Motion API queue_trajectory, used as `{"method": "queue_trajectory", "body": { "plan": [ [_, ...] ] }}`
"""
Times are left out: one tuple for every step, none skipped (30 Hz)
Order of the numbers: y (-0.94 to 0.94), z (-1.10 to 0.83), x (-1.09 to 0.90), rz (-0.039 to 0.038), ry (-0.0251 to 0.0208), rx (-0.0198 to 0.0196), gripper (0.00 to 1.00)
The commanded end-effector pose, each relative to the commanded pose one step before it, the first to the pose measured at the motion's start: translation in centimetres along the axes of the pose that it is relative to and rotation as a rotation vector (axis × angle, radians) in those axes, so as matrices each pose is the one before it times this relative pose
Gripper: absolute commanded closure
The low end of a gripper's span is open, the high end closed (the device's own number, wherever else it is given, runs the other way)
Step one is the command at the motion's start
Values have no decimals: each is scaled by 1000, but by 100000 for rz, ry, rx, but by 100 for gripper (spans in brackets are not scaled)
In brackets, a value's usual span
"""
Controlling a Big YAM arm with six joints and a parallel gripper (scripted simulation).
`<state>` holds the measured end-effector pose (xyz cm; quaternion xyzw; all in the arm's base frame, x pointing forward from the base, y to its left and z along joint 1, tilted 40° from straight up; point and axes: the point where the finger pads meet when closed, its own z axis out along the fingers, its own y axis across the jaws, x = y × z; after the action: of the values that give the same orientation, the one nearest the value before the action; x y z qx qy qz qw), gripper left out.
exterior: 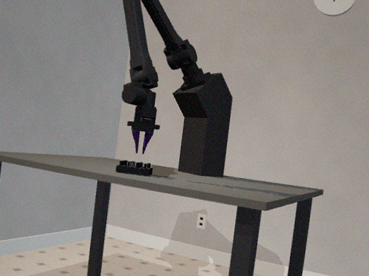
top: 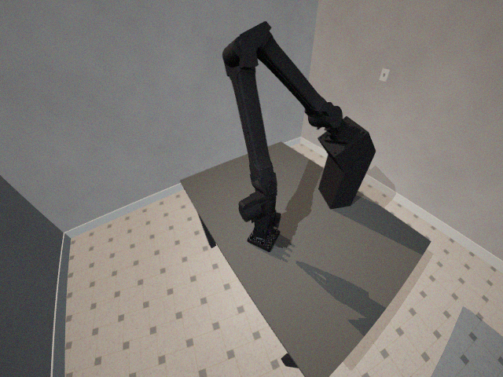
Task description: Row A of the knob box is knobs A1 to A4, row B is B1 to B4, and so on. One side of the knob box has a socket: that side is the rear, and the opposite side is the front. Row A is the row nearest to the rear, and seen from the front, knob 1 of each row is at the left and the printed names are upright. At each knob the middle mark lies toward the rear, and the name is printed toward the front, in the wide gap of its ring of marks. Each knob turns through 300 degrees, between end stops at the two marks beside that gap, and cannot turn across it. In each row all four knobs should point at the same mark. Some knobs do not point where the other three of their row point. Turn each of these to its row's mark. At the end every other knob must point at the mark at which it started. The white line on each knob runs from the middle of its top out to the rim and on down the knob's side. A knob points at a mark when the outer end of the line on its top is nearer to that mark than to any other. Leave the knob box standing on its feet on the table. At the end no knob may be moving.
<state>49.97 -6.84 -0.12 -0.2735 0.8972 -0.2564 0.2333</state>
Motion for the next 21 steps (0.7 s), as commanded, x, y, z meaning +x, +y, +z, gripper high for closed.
{"method": "queue_trajectory", "body": {
  "plan": [
    [910,-85,-168,-1005,543,-1440,81],
    [0,0,0,0,0,0,81],
    [0,0,0,0,0,0,81],
    [0,0,0,0,0,0,81],
    [-18,-31,-20,21,-60,43,0],
    [-117,-204,-128,98,-396,281,0],
    [-294,-518,-321,359,-1005,707,0],
    [-246,-452,-129,450,-585,538,0],
    [-3,-201,5,14,17,22,0],
    [0,-277,1,4,-3,1,0],
    [1,-355,2,5,-3,1,0],
    [0,-432,2,6,-4,1,0],
    [0,-505,2,7,-5,1,0],
    [0,-572,2,8,-6,1,0],
    [0,-631,2,9,-6,1,0],
    [0,0,0,0,0,0,0],
    [0,0,0,0,0,0,0],
    [0,-678,3,9,-6,1,0],
    [-1,-717,2,11,-8,1,0],
    [-1,-742,3,12,-8,1,0],
    [-2,-755,1,13,-8,1,0]
  ]
}}
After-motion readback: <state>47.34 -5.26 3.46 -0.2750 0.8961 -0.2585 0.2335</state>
